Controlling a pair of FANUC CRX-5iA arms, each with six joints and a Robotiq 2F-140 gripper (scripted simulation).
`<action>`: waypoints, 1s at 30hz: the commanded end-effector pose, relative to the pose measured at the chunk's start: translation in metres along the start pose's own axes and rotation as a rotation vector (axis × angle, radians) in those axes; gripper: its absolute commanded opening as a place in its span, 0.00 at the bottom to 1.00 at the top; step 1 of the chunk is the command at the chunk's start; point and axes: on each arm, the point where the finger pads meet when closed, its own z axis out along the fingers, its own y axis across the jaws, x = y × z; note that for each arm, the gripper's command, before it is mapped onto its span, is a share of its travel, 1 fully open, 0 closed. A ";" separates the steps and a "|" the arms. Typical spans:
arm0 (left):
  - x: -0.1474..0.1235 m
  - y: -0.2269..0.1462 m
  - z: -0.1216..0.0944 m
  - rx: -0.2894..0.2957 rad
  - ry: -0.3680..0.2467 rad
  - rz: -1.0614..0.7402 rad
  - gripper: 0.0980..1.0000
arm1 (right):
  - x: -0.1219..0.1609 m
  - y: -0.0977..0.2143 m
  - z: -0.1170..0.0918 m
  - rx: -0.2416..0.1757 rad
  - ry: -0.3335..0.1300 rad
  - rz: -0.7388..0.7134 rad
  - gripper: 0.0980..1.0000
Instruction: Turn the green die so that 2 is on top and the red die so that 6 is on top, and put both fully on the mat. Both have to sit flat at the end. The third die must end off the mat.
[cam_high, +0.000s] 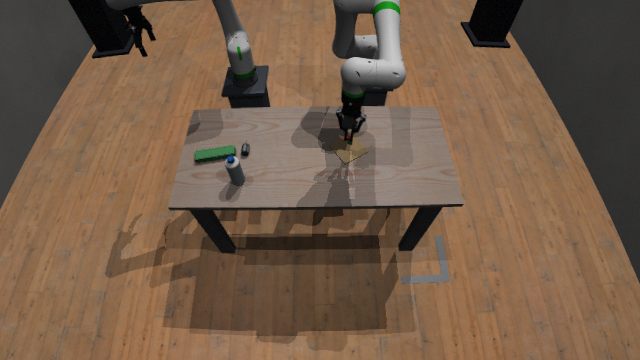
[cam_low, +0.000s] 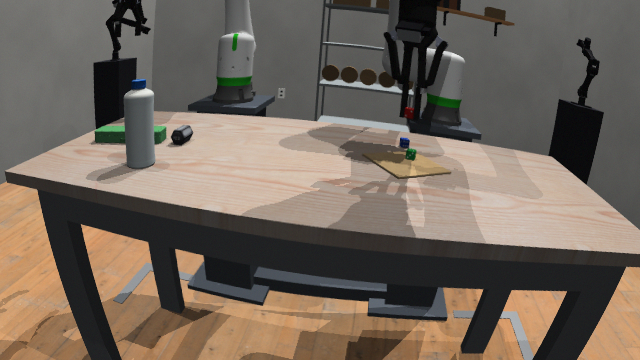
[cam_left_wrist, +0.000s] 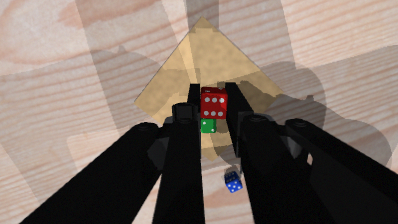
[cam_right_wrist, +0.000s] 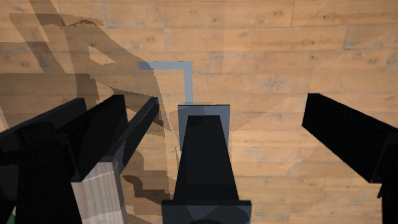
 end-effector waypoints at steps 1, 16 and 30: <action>0.000 0.000 -0.001 -0.001 0.003 0.000 0.09 | 0.000 0.000 -0.001 0.000 0.002 0.000 1.00; 0.000 0.000 0.015 -0.001 0.003 0.000 0.09 | 0.000 0.000 -0.001 0.000 0.002 0.000 1.00; 0.001 0.000 0.070 -0.001 0.003 0.000 0.09 | 0.000 0.000 -0.001 0.000 0.002 0.000 1.00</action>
